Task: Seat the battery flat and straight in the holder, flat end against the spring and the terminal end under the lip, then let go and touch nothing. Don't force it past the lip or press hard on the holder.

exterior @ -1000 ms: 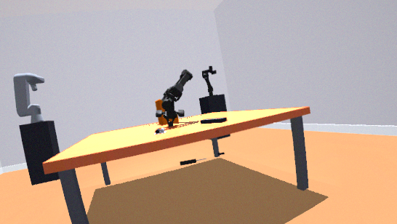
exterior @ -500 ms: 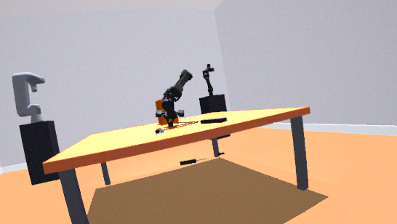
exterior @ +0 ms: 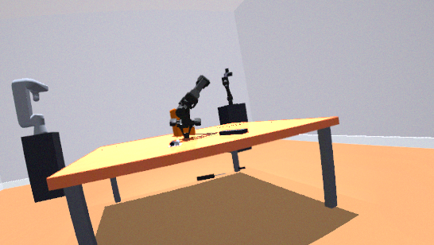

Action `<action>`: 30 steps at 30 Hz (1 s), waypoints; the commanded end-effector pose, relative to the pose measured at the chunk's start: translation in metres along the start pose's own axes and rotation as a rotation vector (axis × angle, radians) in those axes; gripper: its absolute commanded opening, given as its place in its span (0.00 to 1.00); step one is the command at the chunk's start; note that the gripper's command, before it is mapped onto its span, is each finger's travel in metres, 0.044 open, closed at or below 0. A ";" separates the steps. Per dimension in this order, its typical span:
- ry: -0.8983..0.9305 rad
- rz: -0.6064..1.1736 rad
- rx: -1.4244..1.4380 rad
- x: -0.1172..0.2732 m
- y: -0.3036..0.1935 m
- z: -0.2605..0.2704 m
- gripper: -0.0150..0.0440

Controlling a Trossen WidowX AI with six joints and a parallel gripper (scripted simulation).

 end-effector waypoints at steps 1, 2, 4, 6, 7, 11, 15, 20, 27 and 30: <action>-0.005 0.001 0.004 0.003 -0.001 0.000 0.53; 0.000 -0.003 0.000 0.004 -0.001 0.000 0.57; -0.003 -0.003 0.000 0.018 -0.006 -0.002 0.66; -0.006 -0.002 0.001 0.041 -0.016 -0.003 0.75; -0.007 -0.001 0.002 0.052 -0.022 -0.004 0.80; -0.008 0.000 0.003 0.068 -0.030 -0.005 0.97; -0.008 0.000 0.003 0.068 -0.030 -0.005 1.00; -0.008 0.000 0.003 0.068 -0.030 -0.005 1.00; -0.008 0.000 0.003 0.068 -0.030 -0.005 1.00; -0.008 0.000 0.003 0.068 -0.030 -0.005 1.00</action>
Point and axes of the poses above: the point midway between the two fingers, 35 mm back from their tips, its own x axis back along the fingers, its own z axis across the jaws, y = z × x, the point moved 10 cm from there along x, back along the fingers, and after that the axes turned 9 degrees about x, right-handed, at the moved point
